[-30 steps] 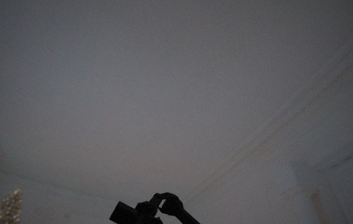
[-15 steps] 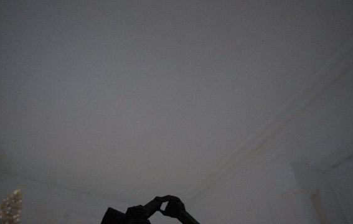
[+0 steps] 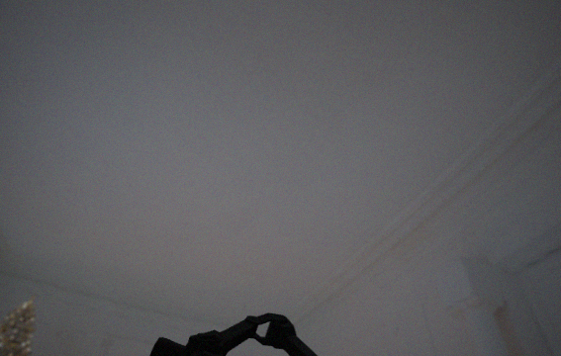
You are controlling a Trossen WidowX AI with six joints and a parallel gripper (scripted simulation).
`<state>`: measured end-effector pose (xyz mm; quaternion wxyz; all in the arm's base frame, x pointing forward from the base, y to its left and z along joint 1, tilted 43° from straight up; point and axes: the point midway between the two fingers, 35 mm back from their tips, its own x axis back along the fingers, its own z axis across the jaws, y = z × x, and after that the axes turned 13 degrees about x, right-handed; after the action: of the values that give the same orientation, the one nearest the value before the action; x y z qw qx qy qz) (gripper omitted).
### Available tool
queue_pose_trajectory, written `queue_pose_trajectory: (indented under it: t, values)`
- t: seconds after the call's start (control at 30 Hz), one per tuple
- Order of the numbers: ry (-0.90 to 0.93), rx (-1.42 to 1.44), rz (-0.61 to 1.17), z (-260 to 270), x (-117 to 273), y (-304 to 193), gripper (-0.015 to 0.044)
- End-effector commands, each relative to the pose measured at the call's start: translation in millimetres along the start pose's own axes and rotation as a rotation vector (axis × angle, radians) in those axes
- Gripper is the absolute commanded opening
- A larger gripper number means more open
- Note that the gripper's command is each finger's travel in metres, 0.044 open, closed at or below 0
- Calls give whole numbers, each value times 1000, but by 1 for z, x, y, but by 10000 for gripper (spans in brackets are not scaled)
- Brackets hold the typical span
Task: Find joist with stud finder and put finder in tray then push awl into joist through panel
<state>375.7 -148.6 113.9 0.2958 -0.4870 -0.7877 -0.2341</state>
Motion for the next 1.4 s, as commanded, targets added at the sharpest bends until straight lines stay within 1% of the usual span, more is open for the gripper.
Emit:
queue_pose_trajectory:
  t: [0.0,0.33,0.43,0.9,1.07,1.2,1.37]
  values:
    - [-7,-3,6,-10,0,-3,0]
    - [-3,-1,1,-4,0,-1,0]
    - [-1,-1,1,-5,6,1,0]
    - [-2,-4,5,-14,92,23,0]
    - [-3,-4,5,-15,96,24,0]
    - [18,31,-8,-2,95,33,0]
    - [74,131,-42,39,94,58,0]
